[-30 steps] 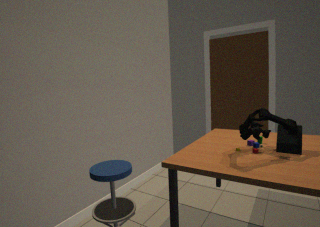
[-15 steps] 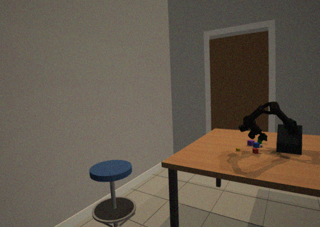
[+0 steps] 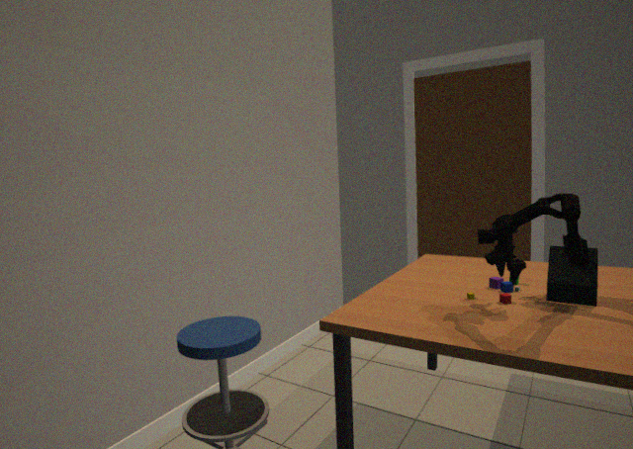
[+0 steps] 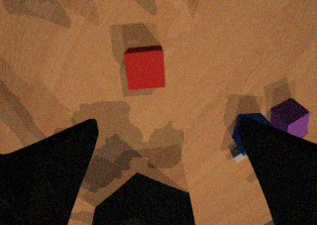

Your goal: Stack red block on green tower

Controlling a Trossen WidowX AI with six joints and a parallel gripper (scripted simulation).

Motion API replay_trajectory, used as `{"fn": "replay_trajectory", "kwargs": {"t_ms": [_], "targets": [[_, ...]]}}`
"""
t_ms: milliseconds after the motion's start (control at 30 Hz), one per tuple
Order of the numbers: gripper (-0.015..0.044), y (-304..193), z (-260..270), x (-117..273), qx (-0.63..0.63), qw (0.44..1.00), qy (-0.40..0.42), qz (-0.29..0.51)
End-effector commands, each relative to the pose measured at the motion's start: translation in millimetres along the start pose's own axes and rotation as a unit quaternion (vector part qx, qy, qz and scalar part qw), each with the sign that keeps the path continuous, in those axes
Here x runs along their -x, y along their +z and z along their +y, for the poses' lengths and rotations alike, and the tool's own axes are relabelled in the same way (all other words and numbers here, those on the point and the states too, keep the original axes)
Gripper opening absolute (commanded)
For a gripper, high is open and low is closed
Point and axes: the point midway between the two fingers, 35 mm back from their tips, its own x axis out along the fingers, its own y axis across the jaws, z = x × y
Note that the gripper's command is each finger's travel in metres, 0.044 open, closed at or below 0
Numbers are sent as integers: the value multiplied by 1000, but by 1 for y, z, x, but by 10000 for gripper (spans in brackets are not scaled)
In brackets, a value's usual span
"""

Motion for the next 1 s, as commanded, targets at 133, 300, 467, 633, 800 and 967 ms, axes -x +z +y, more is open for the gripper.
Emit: {"fn": "replay_trajectory", "kwargs": {"t_ms": [133,300,467,633,800,967], "targets": [[440,14,14,9,28,998,25,-53],[440,13,12,8,28,998,25,-53],[440,14,12,-9,28,998,24,-52],[440,16,15,-37,28,998,25,-53],[440,17,16,-39,28,998,25,-53],[440,18,16,-42,28,998,25,-53]]}}
